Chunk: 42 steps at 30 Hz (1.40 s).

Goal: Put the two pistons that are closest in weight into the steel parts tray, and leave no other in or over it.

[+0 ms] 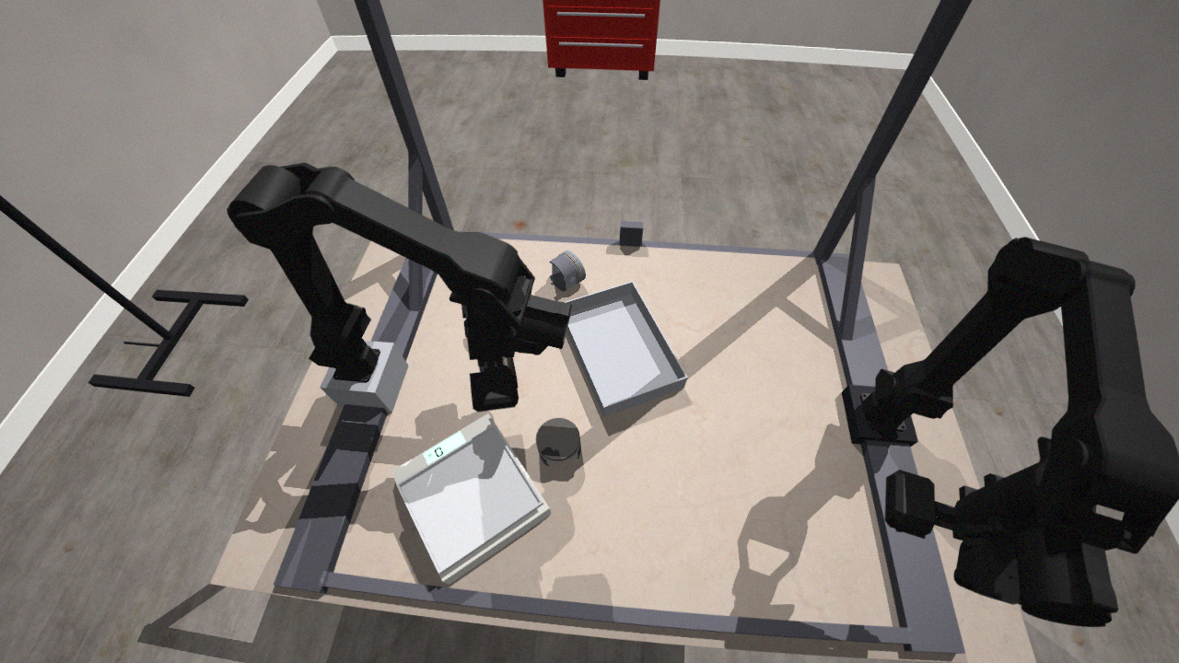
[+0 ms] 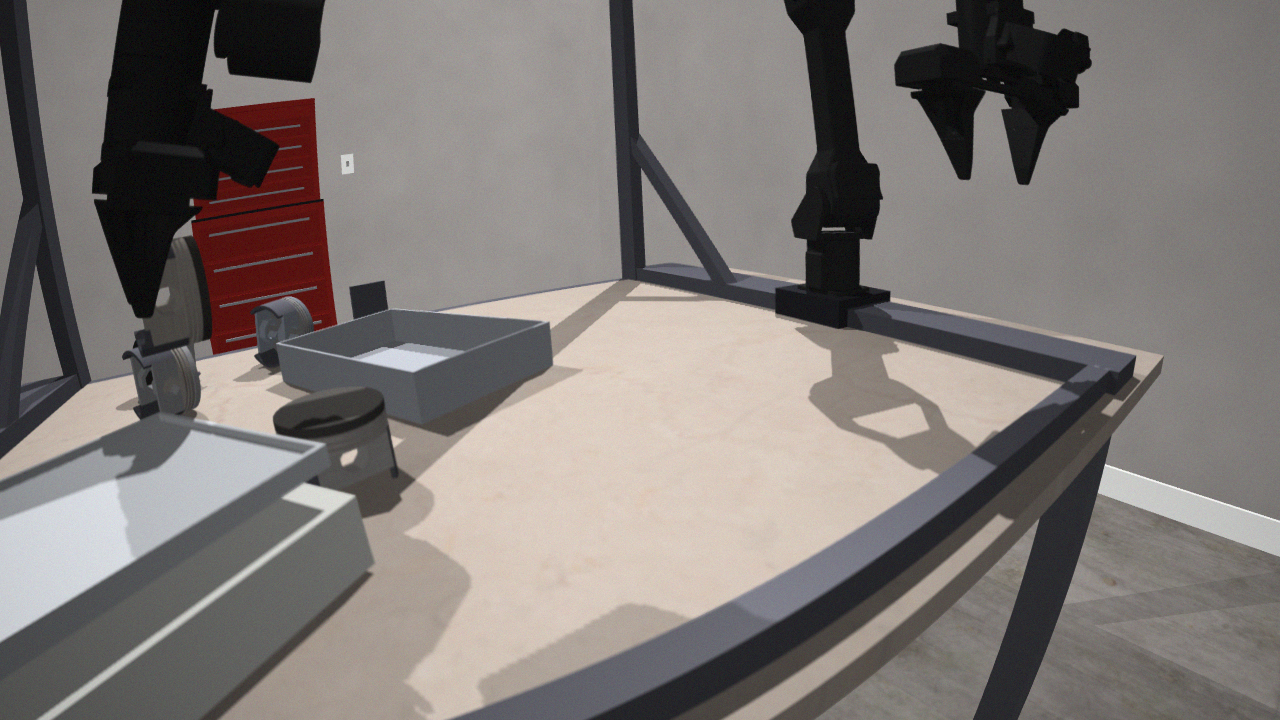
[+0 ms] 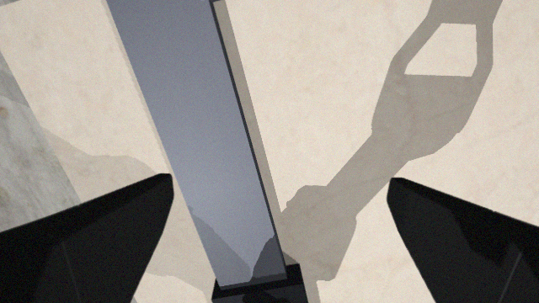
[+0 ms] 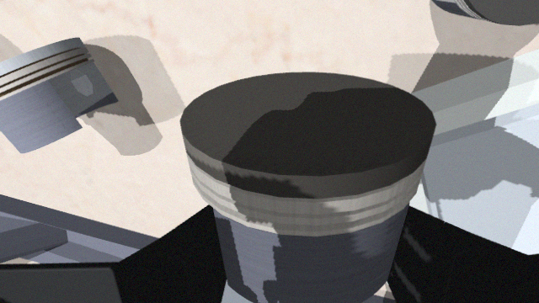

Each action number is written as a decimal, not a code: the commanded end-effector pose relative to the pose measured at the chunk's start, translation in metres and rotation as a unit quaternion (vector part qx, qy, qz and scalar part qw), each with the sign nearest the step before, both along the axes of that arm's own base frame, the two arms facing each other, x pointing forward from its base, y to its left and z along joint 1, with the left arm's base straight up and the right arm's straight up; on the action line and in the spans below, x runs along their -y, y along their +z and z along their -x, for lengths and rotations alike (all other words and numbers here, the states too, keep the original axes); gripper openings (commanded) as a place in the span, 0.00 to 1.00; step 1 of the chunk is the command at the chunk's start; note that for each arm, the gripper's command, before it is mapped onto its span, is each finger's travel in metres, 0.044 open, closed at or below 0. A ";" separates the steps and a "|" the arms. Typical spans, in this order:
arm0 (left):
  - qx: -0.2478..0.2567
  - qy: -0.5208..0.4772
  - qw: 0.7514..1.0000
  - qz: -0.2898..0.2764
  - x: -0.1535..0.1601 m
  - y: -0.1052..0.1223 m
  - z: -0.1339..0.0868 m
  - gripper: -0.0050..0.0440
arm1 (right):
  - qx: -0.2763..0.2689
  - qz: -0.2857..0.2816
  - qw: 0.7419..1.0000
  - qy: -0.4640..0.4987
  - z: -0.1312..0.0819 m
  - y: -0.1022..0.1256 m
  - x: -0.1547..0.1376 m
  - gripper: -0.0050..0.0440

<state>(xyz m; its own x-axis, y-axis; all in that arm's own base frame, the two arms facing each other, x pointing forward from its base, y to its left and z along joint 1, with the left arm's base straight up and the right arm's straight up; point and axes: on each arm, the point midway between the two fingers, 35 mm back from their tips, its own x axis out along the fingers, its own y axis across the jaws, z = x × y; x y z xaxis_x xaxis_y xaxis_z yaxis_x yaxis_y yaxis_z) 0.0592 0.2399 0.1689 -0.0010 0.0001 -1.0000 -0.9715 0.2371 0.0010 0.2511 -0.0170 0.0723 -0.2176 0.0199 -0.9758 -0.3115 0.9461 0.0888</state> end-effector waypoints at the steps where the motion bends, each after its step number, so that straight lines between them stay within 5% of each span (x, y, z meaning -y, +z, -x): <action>1: 0.003 -0.001 1.000 -0.008 -0.004 0.005 -0.001 0.92 | 0.035 0.010 0.997 -0.061 -0.001 0.018 0.024 0.43; 20: 0.003 -0.001 1.000 -0.008 -0.004 0.005 -0.001 0.92 | 0.073 0.036 0.964 -0.254 0.009 0.040 0.096 0.43; 38: 0.003 -0.001 1.000 -0.008 -0.004 0.005 -0.001 0.92 | 0.103 0.059 0.886 -0.448 0.020 0.058 0.167 0.43; 42: 0.003 -0.001 1.000 -0.008 -0.004 0.005 -0.001 0.92 | 0.104 0.062 0.872 -0.474 0.003 0.055 0.178 0.43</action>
